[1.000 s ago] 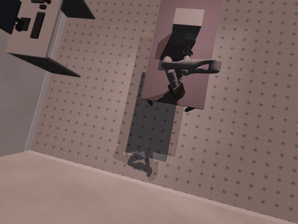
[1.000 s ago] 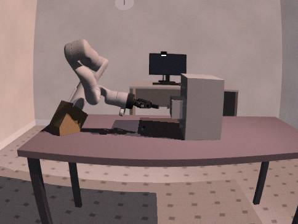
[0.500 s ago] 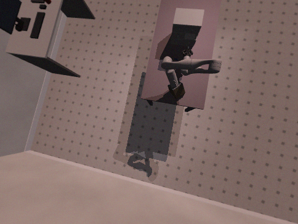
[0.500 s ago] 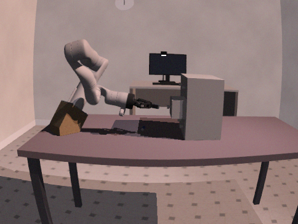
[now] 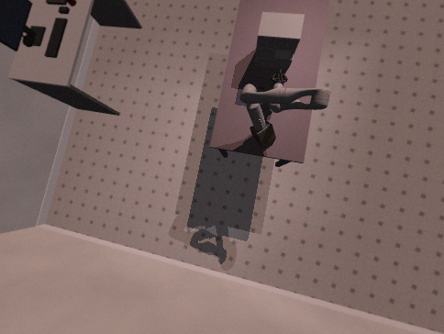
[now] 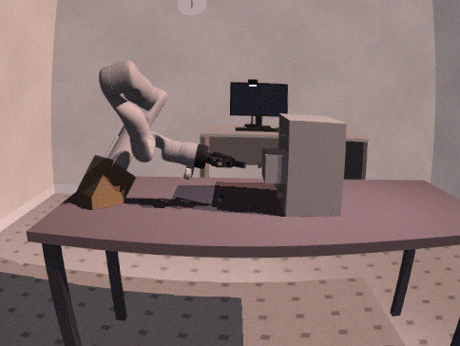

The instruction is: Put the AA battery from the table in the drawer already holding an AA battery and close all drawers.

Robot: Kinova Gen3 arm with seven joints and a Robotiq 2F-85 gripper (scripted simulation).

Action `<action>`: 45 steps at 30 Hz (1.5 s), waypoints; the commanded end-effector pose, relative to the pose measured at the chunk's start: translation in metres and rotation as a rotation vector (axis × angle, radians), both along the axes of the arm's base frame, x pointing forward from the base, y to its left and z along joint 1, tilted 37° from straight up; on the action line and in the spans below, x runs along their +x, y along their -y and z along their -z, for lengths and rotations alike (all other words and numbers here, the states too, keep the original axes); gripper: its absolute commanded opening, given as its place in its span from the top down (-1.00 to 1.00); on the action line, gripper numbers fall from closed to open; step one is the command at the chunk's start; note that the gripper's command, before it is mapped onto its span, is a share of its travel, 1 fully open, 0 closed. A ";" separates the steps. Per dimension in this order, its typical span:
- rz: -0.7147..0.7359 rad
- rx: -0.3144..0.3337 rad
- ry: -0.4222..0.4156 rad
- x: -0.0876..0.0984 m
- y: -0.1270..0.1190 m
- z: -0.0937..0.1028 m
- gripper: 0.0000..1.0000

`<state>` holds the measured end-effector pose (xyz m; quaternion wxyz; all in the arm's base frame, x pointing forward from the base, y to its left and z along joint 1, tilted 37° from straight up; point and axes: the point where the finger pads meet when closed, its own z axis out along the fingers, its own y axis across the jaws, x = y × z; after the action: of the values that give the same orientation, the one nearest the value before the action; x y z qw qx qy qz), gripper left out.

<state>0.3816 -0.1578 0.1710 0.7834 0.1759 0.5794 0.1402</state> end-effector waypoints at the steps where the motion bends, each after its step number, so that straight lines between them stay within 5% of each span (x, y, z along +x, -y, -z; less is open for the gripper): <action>1: 0.000 -0.001 0.001 0.000 0.000 -0.001 1.00; 45: 0.000 -0.001 0.001 0.034 0.007 -0.016 1.00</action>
<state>0.4124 -0.1664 0.1846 0.7828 0.1793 0.5794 0.1392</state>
